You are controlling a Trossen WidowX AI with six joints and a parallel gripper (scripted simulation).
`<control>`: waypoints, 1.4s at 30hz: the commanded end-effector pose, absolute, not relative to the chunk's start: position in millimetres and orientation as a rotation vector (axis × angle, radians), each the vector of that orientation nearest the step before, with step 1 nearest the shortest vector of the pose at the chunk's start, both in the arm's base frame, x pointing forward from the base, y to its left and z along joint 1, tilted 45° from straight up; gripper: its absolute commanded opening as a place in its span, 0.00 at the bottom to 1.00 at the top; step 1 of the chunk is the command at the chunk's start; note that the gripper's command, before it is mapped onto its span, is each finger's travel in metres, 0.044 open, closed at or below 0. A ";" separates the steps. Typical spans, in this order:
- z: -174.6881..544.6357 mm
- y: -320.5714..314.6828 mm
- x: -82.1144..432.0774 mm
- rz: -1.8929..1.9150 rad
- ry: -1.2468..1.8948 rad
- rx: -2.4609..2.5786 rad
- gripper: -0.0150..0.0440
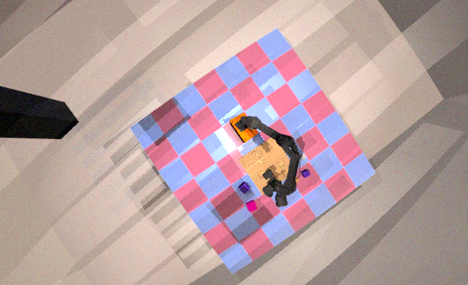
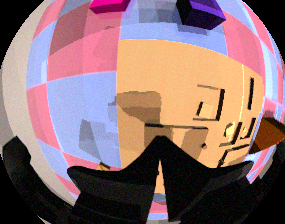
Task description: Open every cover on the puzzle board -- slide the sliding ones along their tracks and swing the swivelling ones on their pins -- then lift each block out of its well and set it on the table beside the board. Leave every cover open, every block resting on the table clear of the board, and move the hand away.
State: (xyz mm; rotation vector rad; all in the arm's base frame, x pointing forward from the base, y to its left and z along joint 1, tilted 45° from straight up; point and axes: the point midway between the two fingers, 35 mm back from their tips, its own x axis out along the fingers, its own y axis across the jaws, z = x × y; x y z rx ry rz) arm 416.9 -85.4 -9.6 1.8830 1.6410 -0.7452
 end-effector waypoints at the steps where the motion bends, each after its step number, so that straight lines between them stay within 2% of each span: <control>1: -6.9 -87.0 403.2 -0.671 1.647 1.824 0.25; 27: 10.7 -70.1 277.0 0.015 1.592 1.225 0.25; 42: 11.9 -56.1 238.5 0.914 1.150 0.170 0.25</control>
